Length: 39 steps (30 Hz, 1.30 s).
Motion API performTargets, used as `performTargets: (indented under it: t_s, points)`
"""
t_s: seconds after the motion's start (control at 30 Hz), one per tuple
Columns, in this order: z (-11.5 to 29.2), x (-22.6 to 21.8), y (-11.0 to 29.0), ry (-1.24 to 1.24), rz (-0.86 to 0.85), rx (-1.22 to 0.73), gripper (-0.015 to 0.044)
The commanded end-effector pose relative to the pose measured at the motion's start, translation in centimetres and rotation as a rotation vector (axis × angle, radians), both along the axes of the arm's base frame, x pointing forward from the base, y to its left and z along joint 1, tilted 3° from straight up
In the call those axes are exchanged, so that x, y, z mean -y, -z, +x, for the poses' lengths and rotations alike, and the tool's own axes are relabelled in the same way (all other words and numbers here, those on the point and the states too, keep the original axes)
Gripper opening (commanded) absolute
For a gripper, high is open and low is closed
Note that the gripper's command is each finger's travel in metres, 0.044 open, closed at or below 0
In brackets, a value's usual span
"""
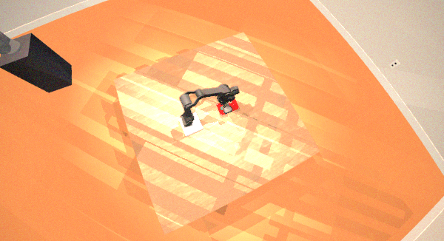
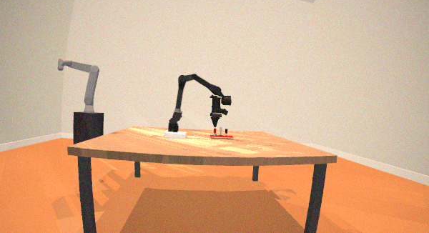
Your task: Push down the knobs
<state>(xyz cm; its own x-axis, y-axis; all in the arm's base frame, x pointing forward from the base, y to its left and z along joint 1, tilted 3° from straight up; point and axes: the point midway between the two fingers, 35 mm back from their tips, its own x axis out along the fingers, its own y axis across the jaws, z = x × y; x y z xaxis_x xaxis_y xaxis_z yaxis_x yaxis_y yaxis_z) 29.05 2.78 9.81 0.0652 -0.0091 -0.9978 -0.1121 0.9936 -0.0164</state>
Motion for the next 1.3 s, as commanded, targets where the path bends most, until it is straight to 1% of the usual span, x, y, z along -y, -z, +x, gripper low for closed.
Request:
performTargets:
  t_s: [0.0,0.07,0.13,1.27]
  points:
    - [0.6,-0.4,-0.7,-0.051,-0.002,0.04,0.0105]
    - [1.2,-0.7,-1.3,-0.09,-0.003,0.075,0.0052]
    - [1.4,-0.8,-1.4,-0.051,0.002,0.078,0.0]
    - [4.4,-1.9,-2.9,1.116,0.106,0.049,0.0]
